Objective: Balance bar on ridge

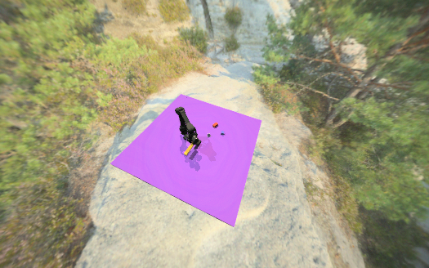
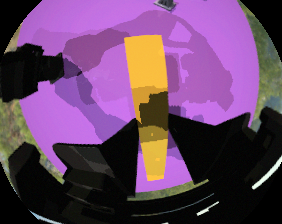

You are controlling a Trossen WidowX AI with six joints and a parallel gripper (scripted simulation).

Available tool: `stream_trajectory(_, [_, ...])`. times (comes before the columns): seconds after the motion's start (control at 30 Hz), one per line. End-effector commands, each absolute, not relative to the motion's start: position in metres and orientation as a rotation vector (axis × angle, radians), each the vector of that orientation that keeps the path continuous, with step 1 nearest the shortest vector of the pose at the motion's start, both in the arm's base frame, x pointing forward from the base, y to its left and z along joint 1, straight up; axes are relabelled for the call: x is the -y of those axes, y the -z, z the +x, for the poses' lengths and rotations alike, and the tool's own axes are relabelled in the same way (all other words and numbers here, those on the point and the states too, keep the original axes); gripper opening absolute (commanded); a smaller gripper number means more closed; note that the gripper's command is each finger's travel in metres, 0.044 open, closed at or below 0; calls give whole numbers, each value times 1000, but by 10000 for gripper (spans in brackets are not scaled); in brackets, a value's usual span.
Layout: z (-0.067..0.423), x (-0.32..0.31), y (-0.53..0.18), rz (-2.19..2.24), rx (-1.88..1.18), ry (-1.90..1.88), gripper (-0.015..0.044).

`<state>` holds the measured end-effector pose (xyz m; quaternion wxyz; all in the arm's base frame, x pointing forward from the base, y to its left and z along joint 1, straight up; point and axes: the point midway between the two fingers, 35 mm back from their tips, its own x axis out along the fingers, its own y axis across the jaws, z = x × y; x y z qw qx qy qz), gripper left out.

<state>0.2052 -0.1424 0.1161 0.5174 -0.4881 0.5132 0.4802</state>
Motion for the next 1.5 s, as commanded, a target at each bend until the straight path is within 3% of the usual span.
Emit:
stream_trajectory(0.0, [205,143,-132,-1189,-1230,-1143,0])
stream_trajectory(1.47, [275,42,-145,-1500,-995,-1451,0])
